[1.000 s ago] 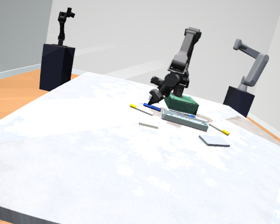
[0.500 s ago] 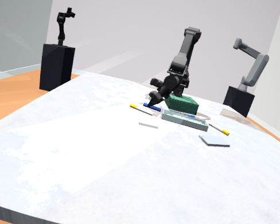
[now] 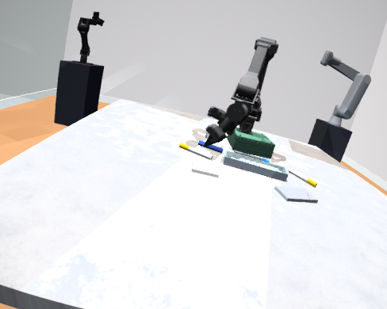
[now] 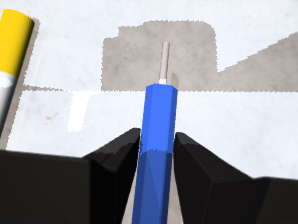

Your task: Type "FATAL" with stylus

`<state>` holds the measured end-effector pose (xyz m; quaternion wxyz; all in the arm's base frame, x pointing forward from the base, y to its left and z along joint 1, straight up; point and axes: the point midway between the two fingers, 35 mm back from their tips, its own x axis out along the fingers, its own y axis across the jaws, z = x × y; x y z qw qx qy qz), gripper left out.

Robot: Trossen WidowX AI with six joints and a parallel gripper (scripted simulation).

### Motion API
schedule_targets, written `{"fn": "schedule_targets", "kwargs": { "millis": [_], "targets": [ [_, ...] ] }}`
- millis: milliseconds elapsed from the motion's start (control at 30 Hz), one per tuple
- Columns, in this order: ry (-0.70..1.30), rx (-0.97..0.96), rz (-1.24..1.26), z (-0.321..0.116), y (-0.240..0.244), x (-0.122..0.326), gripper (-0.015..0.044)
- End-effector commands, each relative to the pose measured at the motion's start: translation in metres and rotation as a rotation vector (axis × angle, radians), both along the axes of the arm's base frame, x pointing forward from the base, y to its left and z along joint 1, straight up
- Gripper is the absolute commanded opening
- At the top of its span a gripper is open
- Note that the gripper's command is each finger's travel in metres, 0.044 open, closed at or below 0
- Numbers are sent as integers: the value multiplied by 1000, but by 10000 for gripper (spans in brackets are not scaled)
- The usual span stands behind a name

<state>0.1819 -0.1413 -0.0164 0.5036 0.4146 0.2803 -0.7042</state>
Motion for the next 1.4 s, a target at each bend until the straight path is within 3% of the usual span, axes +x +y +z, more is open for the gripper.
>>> {"fn": "schedule_targets", "kwargs": {
  "millis": [0, 233, 467, 933, 1367],
  "targets": [
    [-6, -2, 0, 12, -1, 2, 0],
    [-5, -2, 0, 46, 0, 0, 0],
    [0, 24, 8, 42, 2, 2, 0],
    [63, 570, 148, 31, 51, 24, 0],
    [-40, 1063, 230, 52, 95, 54, 0]
  ]
}}
